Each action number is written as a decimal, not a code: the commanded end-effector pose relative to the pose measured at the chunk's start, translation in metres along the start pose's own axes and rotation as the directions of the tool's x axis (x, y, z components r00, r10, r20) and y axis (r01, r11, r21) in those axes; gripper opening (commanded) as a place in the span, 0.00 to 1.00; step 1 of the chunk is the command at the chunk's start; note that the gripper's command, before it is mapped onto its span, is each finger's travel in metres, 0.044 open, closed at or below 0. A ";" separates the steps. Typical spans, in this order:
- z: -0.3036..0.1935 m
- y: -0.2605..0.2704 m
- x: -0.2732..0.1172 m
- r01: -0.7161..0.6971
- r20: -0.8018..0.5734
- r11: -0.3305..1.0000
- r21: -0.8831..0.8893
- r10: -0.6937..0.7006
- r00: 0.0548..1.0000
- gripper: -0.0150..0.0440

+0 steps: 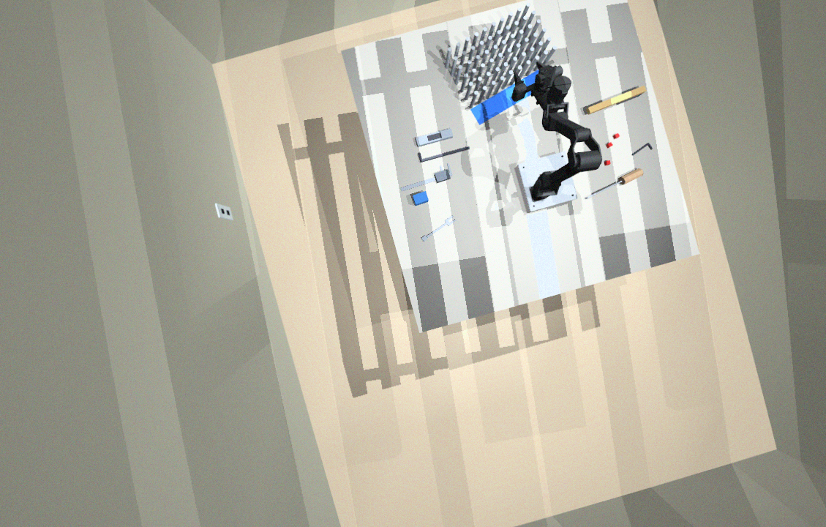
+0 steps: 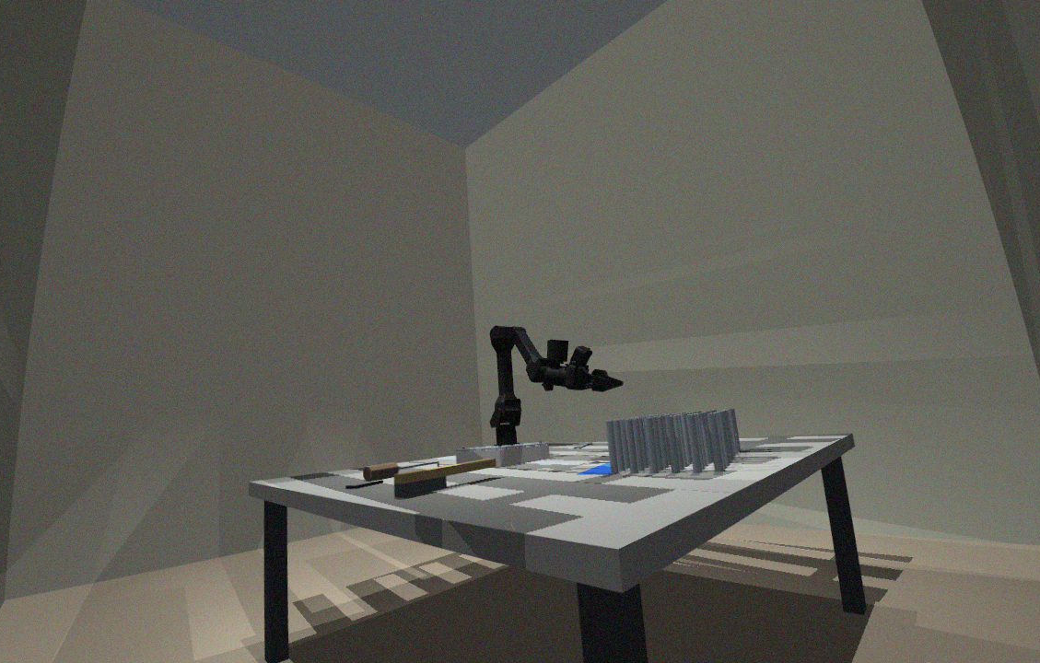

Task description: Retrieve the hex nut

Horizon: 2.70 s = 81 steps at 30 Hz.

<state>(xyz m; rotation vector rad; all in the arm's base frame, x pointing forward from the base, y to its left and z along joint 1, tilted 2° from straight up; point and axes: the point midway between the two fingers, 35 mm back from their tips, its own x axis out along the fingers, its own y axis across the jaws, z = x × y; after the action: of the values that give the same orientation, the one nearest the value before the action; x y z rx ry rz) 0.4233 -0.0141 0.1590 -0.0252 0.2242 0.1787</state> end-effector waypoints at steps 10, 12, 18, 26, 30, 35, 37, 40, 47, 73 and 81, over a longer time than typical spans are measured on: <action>-0.053 -0.067 -0.010 0.150 -0.130 0.948 0.282 -0.117 0.985 1.00; -0.053 -0.067 -0.010 0.150 -0.130 0.948 0.282 -0.117 0.985 1.00; -0.053 -0.067 -0.010 0.150 -0.130 0.948 0.282 -0.117 0.985 1.00; -0.053 -0.067 -0.010 0.150 -0.130 0.948 0.282 -0.117 0.985 1.00; -0.053 -0.067 -0.010 0.150 -0.130 0.948 0.282 -0.117 0.985 1.00; -0.053 -0.067 -0.010 0.150 -0.130 0.948 0.282 -0.117 0.985 1.00; -0.053 -0.067 -0.010 0.150 -0.130 0.948 0.282 -0.117 0.985 1.00; -0.053 -0.067 -0.010 0.150 -0.130 0.948 0.282 -0.117 0.985 1.00; -0.062 -0.119 -0.018 0.285 -0.205 0.914 0.289 -0.232 0.951 1.00; -0.179 -0.378 -0.316 0.934 -0.886 0.275 0.227 -0.340 0.316 1.00; -0.205 -0.362 -0.440 0.977 -0.973 0.086 0.195 -0.108 0.203 1.00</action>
<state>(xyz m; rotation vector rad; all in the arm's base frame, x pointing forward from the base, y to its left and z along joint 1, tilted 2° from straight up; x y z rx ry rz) 0.0782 -0.4578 0.0575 0.8098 1.1709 -1.0316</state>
